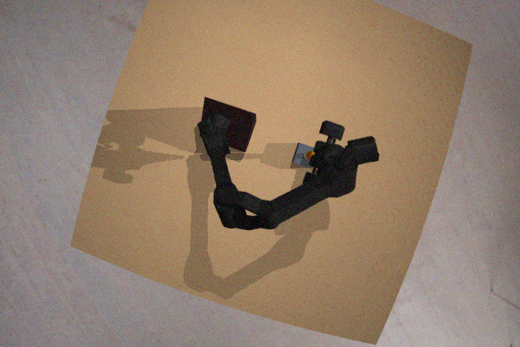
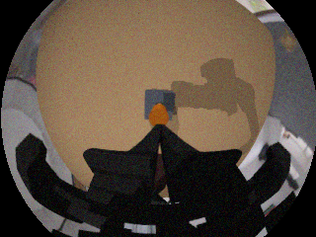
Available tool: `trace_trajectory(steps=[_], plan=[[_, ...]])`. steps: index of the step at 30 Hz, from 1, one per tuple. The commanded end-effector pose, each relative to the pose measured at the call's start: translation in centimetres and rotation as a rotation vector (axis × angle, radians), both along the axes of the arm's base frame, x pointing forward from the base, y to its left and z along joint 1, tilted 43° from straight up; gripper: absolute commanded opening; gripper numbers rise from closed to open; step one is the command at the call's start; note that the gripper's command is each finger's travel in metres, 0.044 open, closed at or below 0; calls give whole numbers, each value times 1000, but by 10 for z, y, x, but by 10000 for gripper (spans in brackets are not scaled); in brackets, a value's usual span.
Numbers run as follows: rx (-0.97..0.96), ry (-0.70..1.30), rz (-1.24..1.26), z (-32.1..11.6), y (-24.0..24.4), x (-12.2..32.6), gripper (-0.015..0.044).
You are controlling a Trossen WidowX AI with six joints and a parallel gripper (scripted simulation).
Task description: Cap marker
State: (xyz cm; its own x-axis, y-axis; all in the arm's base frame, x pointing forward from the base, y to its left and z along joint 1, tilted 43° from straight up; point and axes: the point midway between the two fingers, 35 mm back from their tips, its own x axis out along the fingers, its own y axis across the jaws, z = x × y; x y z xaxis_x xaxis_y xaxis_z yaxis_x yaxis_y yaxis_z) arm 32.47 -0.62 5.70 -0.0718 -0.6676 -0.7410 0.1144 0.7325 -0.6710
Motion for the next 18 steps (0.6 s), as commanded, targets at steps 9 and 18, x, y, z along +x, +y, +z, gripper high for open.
trace_trajectory(steps=[9, 18], plan=[[2, 7, -5, -12, -11, -3, 0], [1, 7, -5, -21, -19, -4, 0]])
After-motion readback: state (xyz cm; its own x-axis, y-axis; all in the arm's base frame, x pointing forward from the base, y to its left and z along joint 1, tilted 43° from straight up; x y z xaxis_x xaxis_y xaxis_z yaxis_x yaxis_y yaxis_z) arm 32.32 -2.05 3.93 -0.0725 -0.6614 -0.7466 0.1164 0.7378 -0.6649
